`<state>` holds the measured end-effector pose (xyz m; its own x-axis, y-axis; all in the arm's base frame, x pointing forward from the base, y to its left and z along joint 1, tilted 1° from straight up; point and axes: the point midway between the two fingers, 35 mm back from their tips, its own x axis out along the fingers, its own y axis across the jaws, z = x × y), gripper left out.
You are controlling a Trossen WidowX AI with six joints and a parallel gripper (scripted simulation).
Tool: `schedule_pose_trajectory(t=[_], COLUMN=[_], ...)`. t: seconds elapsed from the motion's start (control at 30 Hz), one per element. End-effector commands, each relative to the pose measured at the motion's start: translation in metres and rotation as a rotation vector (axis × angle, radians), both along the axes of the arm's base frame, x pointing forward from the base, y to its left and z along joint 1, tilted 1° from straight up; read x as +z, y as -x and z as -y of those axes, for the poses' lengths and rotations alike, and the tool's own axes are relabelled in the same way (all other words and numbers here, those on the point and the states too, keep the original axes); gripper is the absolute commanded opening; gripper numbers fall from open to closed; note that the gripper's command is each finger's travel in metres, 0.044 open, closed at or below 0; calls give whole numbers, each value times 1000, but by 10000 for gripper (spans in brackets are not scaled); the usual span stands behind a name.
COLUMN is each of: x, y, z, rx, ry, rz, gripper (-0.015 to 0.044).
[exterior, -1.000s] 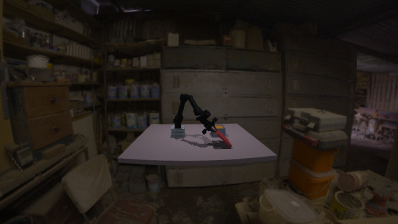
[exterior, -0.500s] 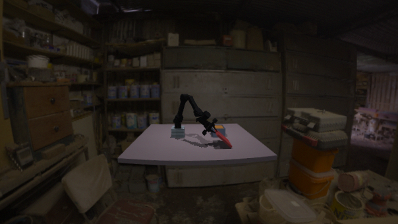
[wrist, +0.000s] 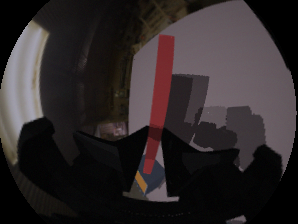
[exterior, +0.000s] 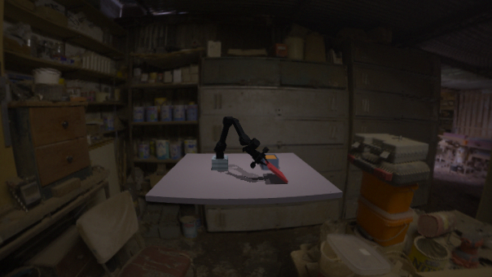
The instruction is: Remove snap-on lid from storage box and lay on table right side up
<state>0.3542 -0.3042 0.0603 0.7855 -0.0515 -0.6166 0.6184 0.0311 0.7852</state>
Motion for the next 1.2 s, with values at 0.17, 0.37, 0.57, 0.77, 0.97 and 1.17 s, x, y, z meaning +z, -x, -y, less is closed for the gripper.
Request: schedule_pose_trajectory(t=[0.17,0.37,0.57,0.77,0.97,1.17], x=[-11,-16,-20,-25,-30,-35], y=[0,0,0,0,0,0], z=[-3,-3,-2,-2,-2,-2], rx=[7,7,7,7,7,7], ry=[-6,-6,-6,-6,-6,-6], rz=[-7,-7,-7,-7,-7,-7], gripper=[0,0,0,0,0,0])
